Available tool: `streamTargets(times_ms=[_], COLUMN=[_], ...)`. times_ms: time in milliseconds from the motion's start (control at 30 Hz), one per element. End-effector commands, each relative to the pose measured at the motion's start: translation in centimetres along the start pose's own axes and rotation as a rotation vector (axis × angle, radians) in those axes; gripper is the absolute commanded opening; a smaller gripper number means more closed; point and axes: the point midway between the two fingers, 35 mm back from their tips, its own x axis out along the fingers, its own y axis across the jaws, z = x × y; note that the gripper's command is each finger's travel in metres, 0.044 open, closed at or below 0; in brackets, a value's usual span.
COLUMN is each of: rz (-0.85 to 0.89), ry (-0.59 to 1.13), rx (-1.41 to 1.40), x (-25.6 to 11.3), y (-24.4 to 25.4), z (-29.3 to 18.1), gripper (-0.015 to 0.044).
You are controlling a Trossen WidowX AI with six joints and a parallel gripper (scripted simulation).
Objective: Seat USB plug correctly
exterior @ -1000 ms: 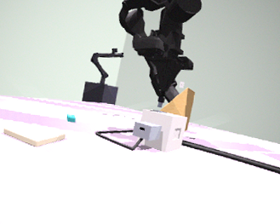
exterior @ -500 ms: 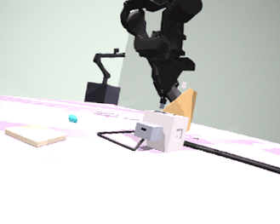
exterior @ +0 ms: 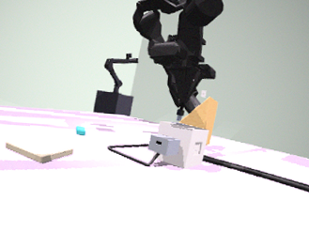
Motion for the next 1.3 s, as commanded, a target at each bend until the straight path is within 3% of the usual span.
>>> streamTargets(times_ms=[0, 1267], rz=[-0.003, -0.003], ry=[0.000, 0.000], rx=[-0.004, -0.004], x=[0.13, 0.59], y=[-0.13, -0.13], z=[0.01, 0.05], gripper=[0.0000, 0.0000])
